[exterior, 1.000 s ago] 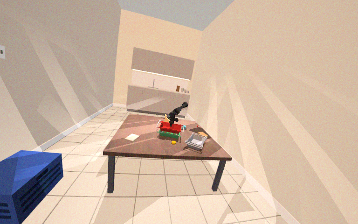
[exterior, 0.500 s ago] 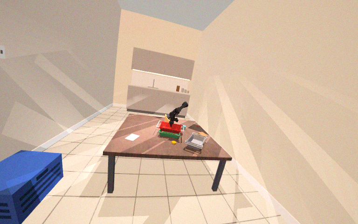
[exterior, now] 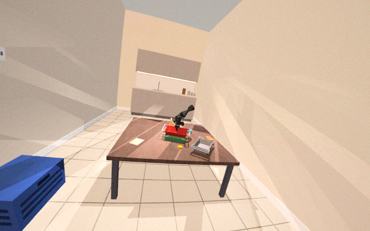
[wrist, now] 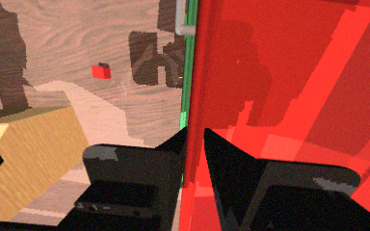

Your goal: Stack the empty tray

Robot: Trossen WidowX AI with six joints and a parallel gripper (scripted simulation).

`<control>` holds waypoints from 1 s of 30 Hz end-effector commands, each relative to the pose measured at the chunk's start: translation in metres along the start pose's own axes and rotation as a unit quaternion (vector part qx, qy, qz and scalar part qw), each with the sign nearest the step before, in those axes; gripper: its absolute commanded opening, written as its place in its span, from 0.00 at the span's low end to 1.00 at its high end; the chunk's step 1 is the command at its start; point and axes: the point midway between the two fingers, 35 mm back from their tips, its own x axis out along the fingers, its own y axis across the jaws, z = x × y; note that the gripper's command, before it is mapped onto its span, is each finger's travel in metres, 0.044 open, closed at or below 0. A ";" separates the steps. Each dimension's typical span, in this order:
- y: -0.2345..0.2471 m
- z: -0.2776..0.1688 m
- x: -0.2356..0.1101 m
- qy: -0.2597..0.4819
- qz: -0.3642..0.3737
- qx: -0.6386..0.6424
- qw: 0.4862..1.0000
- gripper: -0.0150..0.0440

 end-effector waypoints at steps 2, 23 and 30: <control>0.006 0.002 0.005 0.000 0.012 0.003 1.000 0.25; 0.006 0.002 0.005 0.000 0.012 0.003 1.000 0.25; 0.006 0.001 0.010 0.000 0.009 0.002 1.000 0.25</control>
